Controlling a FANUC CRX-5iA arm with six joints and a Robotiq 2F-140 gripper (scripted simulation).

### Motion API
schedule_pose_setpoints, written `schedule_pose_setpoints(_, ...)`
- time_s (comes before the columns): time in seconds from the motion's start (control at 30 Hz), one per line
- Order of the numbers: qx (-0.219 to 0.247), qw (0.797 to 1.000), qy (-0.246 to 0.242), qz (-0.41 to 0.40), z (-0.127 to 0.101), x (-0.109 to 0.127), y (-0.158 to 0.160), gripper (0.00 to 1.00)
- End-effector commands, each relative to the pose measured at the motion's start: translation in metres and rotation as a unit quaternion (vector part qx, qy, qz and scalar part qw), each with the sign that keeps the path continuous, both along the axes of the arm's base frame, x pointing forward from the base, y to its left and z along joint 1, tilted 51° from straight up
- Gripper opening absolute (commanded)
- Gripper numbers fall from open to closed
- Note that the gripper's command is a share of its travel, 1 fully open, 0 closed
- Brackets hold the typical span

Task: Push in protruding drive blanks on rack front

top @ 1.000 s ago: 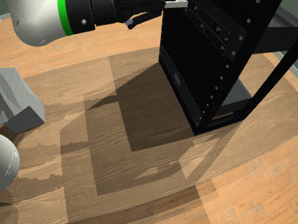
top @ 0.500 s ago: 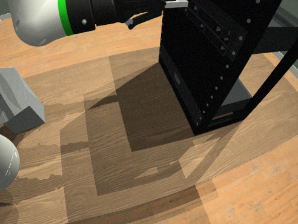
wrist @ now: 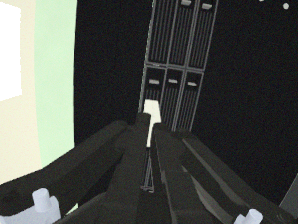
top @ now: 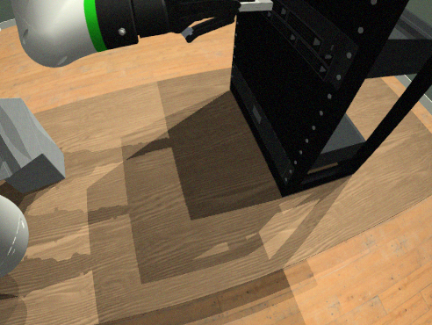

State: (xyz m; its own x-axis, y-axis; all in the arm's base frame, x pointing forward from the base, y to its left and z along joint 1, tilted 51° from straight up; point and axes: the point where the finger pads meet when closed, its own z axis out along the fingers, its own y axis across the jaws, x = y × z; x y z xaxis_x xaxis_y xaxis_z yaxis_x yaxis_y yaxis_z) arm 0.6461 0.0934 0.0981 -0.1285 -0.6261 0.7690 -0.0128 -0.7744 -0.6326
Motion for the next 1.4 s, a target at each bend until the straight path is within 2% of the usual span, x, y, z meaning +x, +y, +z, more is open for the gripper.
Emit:
schedule_pose_setpoints(0.0, 0.0, 1.0, -0.001, 0.001, 0.001, 0.0, 0.001, 0.1)
schedule_pose_setpoints(1.0, 0.0, 1.0, -0.001, 0.001, 0.002, 0.02, -0.001, 0.1)
schedule_pose_setpoints(1.37, 0.0, 1.0, -0.001, 0.001, 0.002, 0.02, -0.001, 0.1)
